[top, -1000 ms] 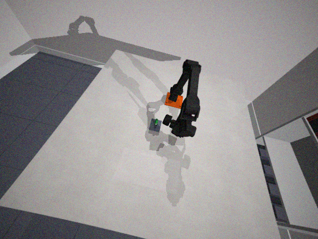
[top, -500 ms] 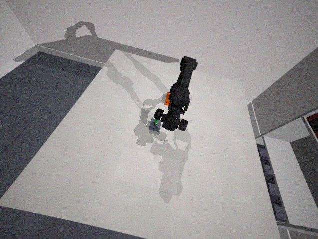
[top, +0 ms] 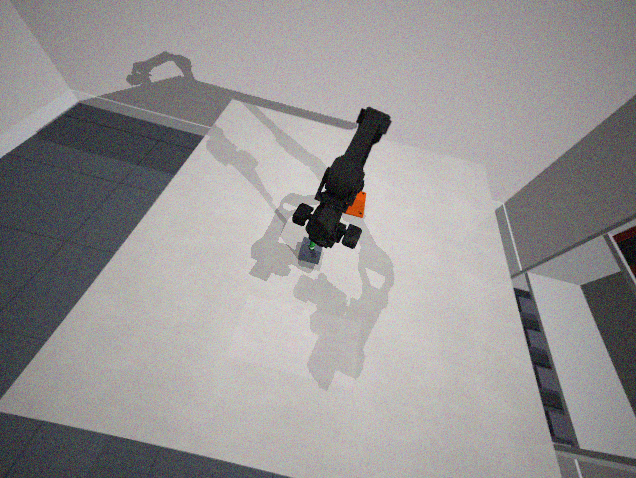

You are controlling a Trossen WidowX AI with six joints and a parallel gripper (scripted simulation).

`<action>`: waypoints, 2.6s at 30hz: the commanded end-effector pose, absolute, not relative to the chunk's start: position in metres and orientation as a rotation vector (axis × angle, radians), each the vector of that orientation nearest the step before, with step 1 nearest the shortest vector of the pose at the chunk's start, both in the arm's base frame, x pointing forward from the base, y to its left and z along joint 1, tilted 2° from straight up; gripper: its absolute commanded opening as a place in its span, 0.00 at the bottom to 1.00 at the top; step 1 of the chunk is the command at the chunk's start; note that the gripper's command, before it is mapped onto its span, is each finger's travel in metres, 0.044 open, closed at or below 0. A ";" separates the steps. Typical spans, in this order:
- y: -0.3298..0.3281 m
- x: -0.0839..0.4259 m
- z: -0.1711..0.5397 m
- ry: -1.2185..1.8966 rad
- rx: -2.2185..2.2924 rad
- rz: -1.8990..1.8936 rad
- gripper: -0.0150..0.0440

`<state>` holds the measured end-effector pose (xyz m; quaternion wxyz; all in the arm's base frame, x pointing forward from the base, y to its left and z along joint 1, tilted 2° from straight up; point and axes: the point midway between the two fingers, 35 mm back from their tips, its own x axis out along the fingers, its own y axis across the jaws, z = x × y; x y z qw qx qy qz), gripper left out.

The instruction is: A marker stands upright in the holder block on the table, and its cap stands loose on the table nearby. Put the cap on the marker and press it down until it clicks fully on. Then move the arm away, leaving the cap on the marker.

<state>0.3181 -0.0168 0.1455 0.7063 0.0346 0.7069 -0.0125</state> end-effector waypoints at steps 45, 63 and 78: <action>-0.045 0.309 0.110 1.563 0.071 -0.030 0.25; -0.044 0.308 0.088 1.563 0.071 -0.030 0.25; -0.044 0.310 0.082 1.562 0.071 -0.030 0.25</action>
